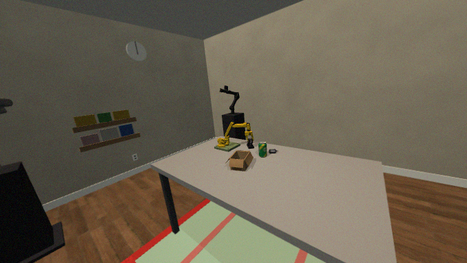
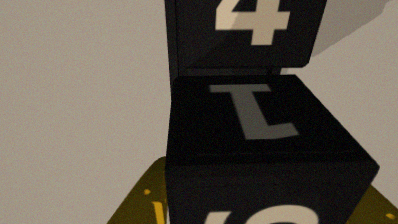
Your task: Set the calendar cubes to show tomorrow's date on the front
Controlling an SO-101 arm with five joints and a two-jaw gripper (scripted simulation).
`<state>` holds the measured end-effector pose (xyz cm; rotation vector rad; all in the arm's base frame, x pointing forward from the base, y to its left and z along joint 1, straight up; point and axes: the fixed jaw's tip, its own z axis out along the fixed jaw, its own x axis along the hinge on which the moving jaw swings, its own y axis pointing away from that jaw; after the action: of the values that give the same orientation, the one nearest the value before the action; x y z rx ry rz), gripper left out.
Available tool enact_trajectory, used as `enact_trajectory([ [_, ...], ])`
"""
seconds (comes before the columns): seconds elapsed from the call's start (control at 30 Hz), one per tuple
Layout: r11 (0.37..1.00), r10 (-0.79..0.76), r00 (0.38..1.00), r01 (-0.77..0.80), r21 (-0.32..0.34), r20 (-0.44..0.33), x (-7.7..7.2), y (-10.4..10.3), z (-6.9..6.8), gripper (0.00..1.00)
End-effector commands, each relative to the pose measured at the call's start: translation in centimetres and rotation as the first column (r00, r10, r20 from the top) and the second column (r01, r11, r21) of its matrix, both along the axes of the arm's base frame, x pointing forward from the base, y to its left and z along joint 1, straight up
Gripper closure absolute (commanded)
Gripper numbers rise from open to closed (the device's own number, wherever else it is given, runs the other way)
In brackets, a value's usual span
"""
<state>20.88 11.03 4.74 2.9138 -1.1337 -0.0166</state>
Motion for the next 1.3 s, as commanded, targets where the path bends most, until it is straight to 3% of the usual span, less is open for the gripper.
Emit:
enact_trajectory([
  [0.0, 1.000, -0.001, 1.000, 0.001, 0.008, 0.011, 0.24, -0.12, 0.27, 1.00],
  [1.27, 1.000, -0.003, 1.000, 0.003, 0.008, 0.011, 0.24, -0.16, -0.40, 1.00],
])
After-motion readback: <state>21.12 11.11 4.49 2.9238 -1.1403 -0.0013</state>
